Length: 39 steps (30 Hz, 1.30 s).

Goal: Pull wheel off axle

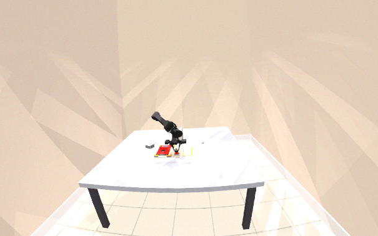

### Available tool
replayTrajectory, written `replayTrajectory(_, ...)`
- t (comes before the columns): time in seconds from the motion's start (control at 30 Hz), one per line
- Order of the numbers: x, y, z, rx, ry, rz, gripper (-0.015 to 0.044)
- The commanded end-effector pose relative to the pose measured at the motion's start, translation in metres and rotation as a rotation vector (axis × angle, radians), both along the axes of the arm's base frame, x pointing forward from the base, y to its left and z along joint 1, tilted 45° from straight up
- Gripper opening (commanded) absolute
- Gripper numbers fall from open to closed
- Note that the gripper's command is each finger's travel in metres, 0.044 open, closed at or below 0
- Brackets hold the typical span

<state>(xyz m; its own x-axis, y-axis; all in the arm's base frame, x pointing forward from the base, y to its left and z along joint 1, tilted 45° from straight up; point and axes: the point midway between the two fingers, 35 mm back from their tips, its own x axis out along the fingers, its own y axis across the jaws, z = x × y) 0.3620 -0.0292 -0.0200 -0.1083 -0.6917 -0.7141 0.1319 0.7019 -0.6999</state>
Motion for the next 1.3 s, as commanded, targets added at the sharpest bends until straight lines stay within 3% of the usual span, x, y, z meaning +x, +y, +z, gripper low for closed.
replayTrajectory(0.0, 0.0002, 0.0017, 0.0014, 0.001, -0.002, -0.001, 0.0000)
replayTrajectory(1.27, 0.0019, 0.0106, 0.0101, 0.000, -0.003, 0.002, 0.0000)
